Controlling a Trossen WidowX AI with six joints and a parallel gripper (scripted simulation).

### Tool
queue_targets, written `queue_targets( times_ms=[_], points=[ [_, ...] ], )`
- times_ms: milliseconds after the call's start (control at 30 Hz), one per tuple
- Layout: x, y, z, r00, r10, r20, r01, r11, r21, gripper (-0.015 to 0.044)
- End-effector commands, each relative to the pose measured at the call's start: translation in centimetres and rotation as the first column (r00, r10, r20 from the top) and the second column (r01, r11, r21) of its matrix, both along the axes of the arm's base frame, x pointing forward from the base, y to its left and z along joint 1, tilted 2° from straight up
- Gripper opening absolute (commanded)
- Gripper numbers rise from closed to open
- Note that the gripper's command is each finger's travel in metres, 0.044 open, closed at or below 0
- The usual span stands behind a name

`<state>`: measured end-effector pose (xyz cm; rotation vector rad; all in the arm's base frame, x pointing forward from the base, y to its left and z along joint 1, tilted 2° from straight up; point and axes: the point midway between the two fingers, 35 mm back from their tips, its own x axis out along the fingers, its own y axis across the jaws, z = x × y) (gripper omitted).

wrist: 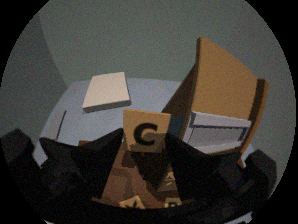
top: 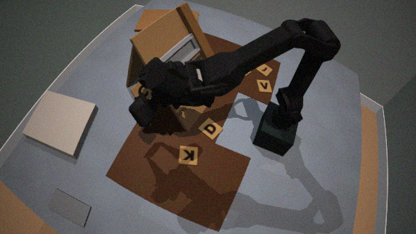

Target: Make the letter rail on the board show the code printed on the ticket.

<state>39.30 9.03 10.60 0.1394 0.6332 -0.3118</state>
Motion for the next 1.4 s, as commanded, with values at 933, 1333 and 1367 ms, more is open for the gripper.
queue_targets(
  times_ms=[933, 1333, 1367],
  points=[
    [-0.6, -1.5, -0.2, 1.000, 0.005, -0.005, -0.005, 1.000, -0.005, 0.0000],
    [-0.7, -2.1, -0.2, 1.000, 0.005, -0.005, -0.005, 1.000, -0.005, 0.0000],
    [-0.8, -2.1, -0.2, 1.000, 0.005, -0.005, -0.005, 1.000, -0.005, 0.0000]
  ],
)
